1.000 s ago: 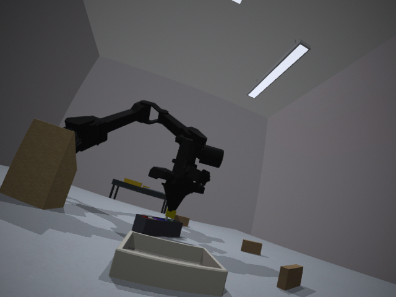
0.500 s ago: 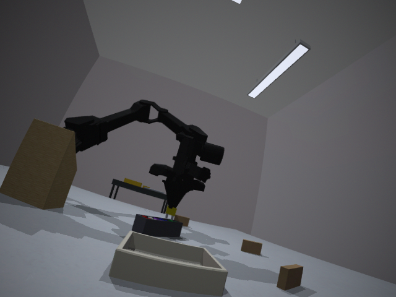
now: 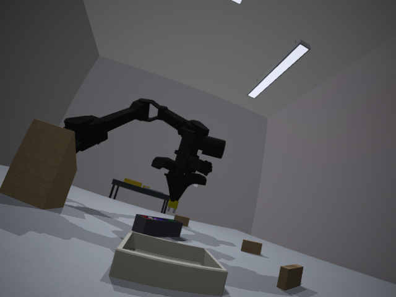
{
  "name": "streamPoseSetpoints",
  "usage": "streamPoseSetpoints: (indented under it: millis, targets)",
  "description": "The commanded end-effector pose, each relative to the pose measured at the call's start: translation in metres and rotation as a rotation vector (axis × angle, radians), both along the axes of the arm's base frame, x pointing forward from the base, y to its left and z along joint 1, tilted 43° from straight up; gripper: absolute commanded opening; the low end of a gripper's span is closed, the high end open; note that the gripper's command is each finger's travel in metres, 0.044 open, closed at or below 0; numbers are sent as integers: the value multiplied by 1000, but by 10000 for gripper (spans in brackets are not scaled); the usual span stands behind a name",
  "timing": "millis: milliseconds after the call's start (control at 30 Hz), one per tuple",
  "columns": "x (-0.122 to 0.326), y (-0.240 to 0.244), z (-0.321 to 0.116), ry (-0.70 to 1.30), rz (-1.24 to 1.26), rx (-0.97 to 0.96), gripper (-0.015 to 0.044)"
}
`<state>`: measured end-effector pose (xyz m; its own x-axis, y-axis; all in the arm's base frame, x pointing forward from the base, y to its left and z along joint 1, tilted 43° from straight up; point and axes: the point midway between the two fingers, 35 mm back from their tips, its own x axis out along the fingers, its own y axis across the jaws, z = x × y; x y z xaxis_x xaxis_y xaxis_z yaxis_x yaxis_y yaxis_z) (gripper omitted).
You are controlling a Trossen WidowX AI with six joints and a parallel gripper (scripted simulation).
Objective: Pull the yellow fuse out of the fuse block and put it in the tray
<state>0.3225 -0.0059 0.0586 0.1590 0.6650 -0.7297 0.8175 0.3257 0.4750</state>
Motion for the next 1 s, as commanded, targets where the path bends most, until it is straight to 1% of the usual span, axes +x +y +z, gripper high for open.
streamPoseSetpoints:
  millis: [0,467,967]
  targets:
    - [1,-5,0,-6,3,-8,0]
    - [4,-74,-54,-1,-4,-35,0]
    - [-19,-143,-119,1,-1,-34,0]
